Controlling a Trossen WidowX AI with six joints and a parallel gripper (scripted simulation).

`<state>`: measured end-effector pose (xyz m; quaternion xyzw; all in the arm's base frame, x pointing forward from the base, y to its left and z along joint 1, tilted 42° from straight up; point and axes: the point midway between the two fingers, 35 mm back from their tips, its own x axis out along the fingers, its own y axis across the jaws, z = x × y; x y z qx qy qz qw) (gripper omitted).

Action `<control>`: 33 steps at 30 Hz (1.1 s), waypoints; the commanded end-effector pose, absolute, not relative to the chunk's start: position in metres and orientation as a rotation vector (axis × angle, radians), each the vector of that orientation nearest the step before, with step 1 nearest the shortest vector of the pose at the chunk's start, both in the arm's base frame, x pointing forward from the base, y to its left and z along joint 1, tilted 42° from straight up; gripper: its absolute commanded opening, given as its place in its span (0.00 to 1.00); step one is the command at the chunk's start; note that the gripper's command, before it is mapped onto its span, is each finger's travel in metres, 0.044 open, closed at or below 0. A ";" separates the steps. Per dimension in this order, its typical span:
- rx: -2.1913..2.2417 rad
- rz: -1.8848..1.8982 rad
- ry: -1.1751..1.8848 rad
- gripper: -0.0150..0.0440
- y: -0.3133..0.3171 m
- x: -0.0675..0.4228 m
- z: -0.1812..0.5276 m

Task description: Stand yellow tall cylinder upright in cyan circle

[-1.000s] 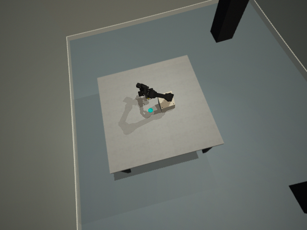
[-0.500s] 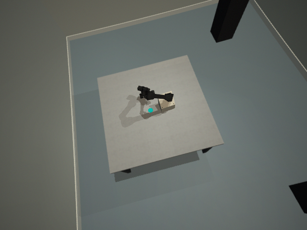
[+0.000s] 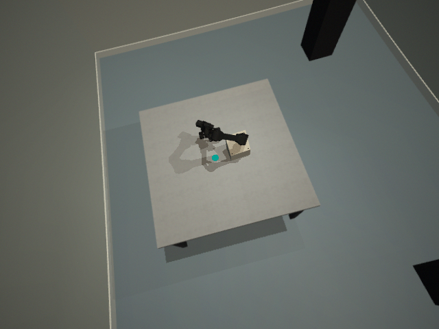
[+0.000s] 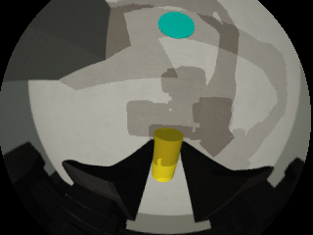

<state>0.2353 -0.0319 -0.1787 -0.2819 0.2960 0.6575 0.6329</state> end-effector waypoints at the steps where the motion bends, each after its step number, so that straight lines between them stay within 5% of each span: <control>1: -0.656 1.501 0.678 0.43 -0.041 0.239 -0.171; 33: -0.537 1.432 0.788 0.43 -0.081 0.240 -0.112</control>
